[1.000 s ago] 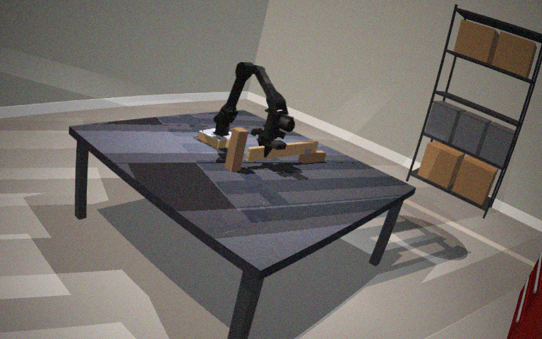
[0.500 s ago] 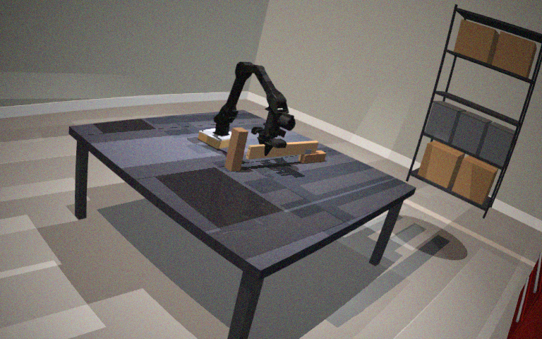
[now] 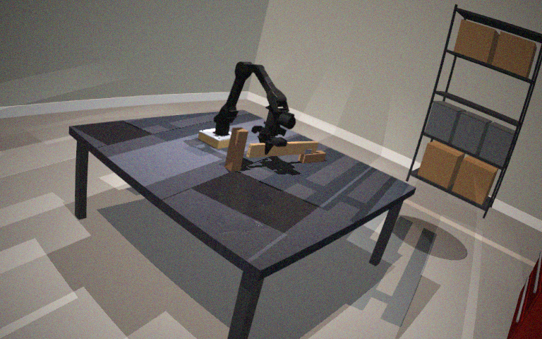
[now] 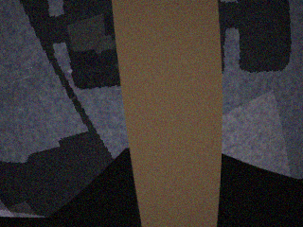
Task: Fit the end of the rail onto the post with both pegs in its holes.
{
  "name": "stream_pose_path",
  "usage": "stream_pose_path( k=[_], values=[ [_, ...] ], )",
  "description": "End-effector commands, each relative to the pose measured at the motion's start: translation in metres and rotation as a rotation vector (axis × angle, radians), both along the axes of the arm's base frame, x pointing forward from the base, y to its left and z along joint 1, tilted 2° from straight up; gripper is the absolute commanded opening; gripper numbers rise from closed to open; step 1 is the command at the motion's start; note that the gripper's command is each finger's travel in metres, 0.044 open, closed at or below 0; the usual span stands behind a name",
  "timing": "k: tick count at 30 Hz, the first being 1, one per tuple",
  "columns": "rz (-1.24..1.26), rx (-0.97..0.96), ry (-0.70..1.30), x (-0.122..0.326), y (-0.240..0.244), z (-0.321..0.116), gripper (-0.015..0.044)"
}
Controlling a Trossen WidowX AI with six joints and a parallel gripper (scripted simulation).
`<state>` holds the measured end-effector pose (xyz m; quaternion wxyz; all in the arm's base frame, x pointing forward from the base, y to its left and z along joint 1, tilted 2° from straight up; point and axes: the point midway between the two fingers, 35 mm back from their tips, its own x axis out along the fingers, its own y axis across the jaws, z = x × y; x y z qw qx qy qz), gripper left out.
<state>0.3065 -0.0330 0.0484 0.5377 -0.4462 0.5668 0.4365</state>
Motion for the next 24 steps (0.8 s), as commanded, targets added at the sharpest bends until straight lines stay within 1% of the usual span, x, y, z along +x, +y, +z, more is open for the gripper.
stream_pose_path(
  k=[1, 24],
  values=[
    [0.002, 0.007, -0.019, 0.0042, 0.0010, 0.0032, 0.0000],
    [0.002, 0.007, -0.019, 0.0005, 0.0017, -0.0005, 0.0000]
  ],
)
